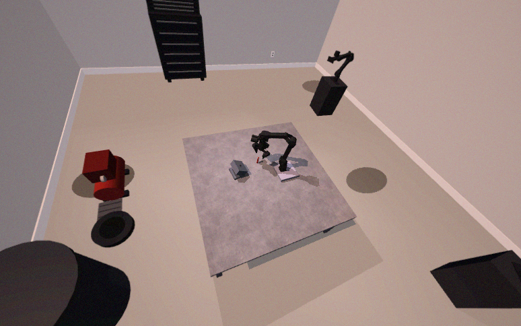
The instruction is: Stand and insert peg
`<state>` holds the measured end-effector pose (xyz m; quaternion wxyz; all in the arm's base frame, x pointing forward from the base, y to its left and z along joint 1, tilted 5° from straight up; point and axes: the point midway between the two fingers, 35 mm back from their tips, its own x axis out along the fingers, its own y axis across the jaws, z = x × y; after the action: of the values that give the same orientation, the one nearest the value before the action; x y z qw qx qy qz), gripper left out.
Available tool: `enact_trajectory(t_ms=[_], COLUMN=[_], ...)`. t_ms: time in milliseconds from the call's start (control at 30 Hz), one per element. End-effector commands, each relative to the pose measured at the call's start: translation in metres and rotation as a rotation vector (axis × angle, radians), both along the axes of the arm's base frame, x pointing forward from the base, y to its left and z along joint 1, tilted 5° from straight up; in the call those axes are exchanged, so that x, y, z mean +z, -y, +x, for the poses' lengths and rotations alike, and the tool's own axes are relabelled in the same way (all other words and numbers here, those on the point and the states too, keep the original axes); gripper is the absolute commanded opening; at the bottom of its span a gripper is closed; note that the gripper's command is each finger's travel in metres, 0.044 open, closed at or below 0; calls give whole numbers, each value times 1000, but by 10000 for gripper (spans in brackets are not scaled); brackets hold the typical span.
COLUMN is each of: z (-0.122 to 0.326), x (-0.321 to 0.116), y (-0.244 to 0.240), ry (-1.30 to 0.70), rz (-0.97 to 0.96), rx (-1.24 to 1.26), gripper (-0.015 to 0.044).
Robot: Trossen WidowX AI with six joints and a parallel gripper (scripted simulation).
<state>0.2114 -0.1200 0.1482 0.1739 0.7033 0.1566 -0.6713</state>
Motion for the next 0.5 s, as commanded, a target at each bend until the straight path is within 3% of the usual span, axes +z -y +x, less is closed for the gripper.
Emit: enact_trajectory(t_ms=[0,467], z=[6,6], x=[4,-11], y=[5,7], ry=[-9,-11], rz=[-78,-80], rx=[-32,8], gripper=[440,440])
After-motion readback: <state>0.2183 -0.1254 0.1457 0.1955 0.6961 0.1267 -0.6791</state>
